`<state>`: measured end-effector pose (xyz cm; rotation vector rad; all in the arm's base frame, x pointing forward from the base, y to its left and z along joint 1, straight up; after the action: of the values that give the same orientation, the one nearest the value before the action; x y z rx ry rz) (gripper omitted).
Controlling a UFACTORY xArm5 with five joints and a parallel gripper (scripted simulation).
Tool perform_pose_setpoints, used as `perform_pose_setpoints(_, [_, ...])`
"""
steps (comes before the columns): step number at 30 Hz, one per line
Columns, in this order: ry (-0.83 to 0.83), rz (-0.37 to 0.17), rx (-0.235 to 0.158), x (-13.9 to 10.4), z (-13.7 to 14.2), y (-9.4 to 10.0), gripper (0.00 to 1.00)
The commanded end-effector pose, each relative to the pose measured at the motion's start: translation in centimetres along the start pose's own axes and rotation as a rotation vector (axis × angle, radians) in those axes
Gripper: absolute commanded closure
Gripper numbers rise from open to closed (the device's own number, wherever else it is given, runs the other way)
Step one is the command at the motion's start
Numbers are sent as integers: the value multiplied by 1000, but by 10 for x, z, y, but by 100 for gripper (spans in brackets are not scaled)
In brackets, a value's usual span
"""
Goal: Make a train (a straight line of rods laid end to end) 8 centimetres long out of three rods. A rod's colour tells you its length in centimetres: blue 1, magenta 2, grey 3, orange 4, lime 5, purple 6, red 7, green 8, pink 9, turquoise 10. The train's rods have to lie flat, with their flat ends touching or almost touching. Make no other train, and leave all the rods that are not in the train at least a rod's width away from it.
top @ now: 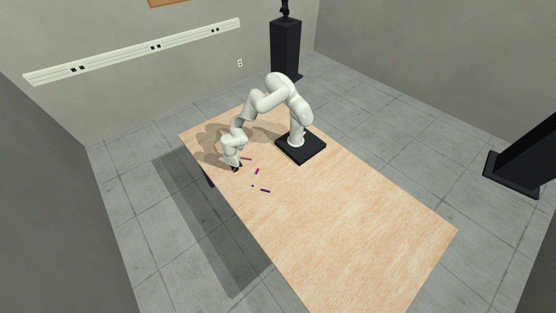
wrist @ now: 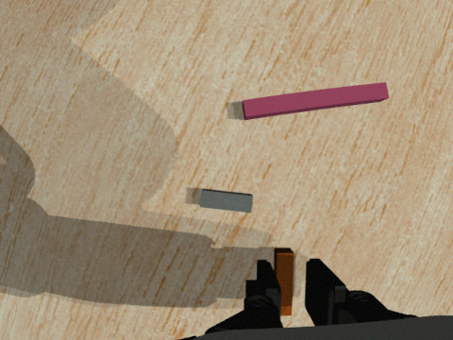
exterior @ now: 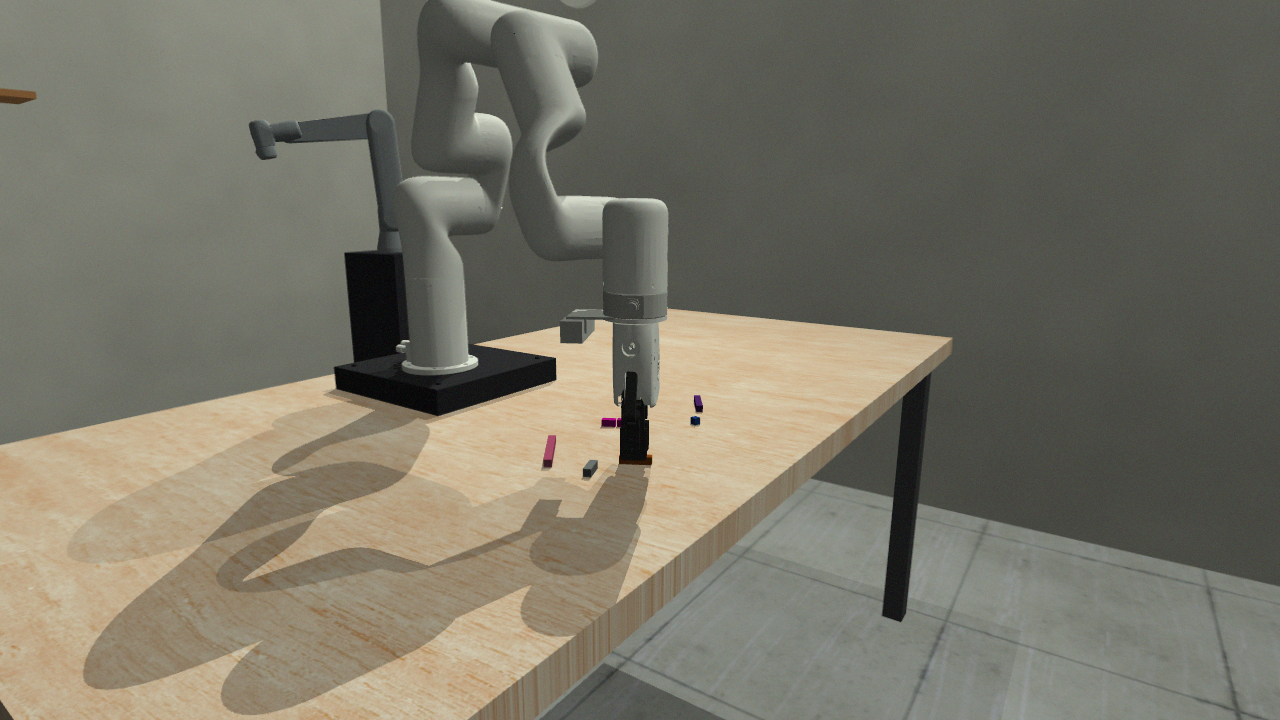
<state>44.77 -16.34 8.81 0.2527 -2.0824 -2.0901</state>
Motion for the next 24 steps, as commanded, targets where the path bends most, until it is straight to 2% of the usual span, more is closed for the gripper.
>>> perform_pose_setpoints(1, [0, -3, 2, -1, -1, -1, 76])
perform_pose_setpoints(24, [0, -3, 2, -1, -1, -8, 76])
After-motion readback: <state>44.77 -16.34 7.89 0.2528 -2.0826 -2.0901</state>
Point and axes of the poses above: the point where the finger pads meet when closed, its own y axis back along the fingers, its own z axis across the jaws, x = y × z, the point moved 10 cm from there along y, back along the fingers, and after that the axes turned 6 degrees about -y, right-handed, at the moved point
